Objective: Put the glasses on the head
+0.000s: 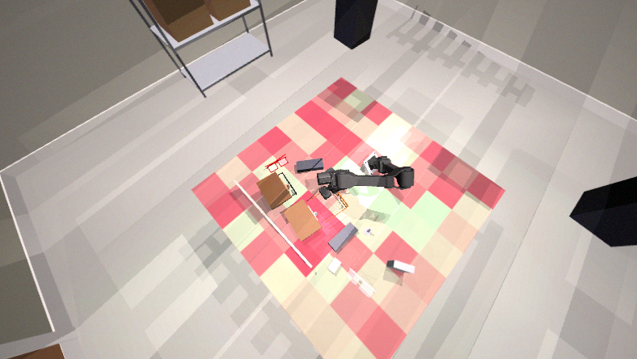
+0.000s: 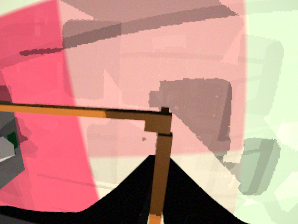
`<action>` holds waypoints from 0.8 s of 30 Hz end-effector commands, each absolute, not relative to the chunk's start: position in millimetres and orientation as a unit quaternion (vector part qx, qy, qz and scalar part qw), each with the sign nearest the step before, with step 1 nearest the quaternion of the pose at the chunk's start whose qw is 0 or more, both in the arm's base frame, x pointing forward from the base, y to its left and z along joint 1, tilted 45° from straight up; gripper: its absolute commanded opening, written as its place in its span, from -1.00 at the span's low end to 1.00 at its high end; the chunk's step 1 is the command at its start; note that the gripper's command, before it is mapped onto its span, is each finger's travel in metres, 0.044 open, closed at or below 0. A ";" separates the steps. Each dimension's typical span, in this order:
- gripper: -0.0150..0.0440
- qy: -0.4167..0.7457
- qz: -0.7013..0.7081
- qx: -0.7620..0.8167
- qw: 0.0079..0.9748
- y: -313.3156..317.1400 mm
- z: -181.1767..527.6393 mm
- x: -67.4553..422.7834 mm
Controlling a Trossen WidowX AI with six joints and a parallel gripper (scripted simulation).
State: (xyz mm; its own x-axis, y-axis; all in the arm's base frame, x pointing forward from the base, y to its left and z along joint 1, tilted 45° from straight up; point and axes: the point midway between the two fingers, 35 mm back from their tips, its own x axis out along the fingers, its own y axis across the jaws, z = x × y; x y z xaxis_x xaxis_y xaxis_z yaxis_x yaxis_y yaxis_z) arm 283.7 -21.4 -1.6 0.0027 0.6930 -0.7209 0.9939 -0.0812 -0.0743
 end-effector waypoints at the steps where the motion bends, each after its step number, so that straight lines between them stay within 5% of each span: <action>1: -0.49 0.632 -0.312 0.668 0.239 -21.6 -2.2 290.4; 24: -0.49 0.632 -0.312 0.668 0.240 -23.0 -5.7 323.4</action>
